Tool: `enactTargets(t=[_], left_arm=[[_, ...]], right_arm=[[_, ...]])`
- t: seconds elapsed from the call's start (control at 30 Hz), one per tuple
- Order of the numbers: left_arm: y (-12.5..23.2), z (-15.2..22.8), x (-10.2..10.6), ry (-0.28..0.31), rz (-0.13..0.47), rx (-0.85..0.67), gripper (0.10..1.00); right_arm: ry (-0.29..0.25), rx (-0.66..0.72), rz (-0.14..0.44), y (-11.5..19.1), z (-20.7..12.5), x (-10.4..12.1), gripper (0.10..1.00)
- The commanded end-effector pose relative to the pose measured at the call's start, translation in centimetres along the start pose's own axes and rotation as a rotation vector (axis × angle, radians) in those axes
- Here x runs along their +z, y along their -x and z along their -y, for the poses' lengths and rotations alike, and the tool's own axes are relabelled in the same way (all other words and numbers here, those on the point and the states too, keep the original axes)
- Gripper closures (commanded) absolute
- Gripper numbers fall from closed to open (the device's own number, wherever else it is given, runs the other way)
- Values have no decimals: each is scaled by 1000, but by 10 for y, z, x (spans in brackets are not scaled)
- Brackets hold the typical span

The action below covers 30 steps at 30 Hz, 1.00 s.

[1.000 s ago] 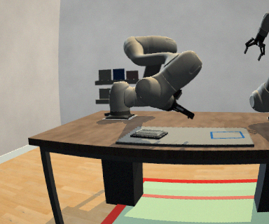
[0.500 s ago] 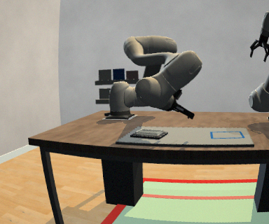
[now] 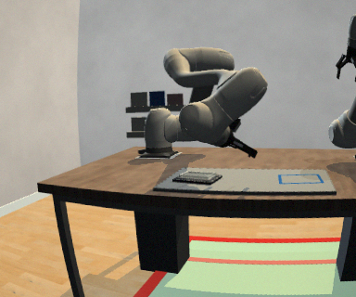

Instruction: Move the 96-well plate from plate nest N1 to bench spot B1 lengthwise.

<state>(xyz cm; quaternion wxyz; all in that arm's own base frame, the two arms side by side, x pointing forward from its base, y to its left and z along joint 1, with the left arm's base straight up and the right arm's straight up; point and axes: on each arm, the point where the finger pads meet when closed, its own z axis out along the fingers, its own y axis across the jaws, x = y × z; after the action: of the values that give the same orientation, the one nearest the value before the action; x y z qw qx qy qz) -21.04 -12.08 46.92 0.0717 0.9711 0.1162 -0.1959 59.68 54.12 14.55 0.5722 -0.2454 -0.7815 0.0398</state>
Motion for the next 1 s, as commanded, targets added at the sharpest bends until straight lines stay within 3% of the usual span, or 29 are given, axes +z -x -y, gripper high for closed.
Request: enactTargets(t=[0.0,0.97], left_arm=[[-5,7,-2,-18,-11,-8,98],[-29,35,-9,-92,-65,-38,98]], right_arm=[[1,-2,1,-1,0,-1,98],[1,-2,1,-1,0,-1,98]])
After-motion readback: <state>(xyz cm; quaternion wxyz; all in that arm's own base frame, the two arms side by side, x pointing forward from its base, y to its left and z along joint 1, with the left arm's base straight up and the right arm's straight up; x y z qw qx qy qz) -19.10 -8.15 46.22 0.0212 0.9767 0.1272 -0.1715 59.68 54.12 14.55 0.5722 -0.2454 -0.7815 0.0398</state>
